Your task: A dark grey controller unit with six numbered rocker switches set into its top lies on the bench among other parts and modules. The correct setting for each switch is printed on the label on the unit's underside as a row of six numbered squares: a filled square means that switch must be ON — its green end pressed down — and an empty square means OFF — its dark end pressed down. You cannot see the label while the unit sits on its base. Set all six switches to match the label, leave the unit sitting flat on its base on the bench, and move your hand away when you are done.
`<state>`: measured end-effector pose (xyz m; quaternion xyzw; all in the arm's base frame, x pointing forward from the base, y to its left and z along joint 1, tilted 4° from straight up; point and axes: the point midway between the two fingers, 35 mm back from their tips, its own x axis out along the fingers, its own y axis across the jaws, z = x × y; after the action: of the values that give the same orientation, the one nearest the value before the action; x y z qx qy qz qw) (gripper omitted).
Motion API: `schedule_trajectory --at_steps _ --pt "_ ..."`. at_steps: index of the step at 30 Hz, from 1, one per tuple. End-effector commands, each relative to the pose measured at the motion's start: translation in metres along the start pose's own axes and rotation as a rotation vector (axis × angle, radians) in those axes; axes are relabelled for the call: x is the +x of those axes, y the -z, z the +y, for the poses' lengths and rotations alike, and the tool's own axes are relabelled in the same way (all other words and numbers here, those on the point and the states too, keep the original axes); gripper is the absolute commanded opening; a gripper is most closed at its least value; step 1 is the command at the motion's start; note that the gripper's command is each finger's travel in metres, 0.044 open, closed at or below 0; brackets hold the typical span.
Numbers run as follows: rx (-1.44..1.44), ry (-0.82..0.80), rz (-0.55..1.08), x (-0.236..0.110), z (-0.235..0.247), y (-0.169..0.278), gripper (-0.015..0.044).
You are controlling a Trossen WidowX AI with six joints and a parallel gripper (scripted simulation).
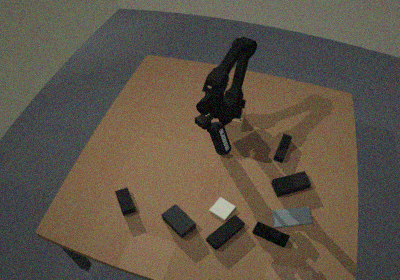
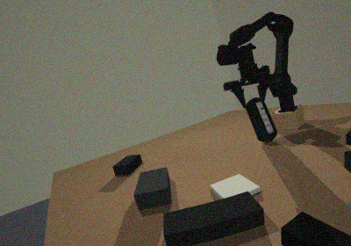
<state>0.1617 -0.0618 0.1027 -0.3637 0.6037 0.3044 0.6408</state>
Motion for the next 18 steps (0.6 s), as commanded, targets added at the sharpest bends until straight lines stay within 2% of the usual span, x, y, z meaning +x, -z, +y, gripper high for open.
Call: schedule_trajectory --at_steps 1,18 --pt "-0.006 -0.011 0.004 0.005 0.003 0.003 0.0338" --pt "-0.006 -0.011 0.005 0.012 0.003 0.016 0.0338"
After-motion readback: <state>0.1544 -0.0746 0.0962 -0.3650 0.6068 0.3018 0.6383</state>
